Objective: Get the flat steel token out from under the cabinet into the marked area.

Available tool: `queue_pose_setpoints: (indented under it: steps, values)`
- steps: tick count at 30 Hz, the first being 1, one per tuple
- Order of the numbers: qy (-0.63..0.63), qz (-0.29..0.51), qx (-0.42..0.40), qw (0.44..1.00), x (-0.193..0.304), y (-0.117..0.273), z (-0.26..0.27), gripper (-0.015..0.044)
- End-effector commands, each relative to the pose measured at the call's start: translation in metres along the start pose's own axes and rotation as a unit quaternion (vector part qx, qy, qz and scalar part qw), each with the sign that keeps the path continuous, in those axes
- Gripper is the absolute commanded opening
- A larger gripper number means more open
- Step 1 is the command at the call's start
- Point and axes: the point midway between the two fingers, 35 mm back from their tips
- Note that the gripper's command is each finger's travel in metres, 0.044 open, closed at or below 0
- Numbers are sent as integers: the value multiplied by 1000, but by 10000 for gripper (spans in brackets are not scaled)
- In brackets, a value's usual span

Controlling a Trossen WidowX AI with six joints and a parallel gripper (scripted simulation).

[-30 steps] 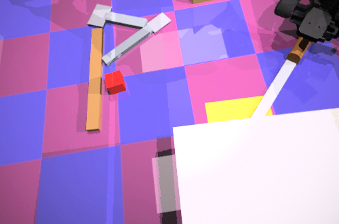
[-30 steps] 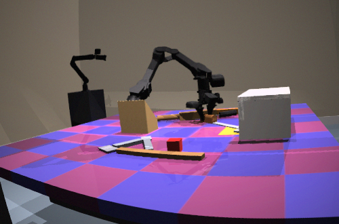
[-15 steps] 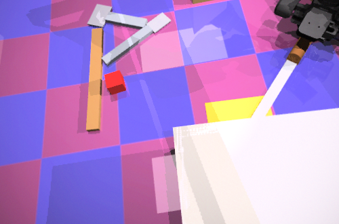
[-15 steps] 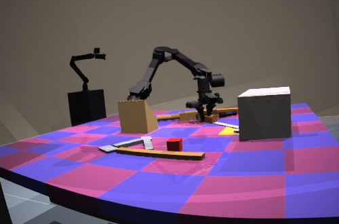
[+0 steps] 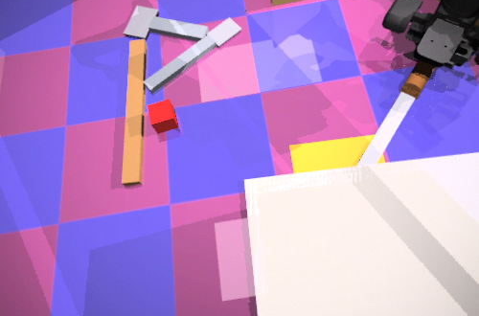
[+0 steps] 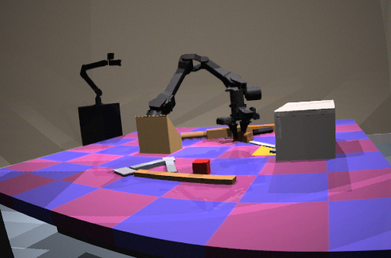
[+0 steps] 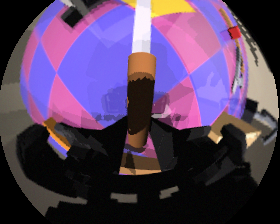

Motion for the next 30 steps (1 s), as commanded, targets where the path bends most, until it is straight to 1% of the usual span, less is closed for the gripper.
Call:
queue_pose_setpoints:
  steps: [1, 30]
  values:
    - [1, -1, 0, 1000, -8, 0, -1, 0]
    - [2, -2, 1, 1000, -51, 0, -8, 0]
Point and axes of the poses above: the point midway between the two fingers, 35 mm back from their tips, its own y axis back along the fingers, its own z axis across the jaws, x = y × z, and after that the axes turned 9 degrees about y, right-handed
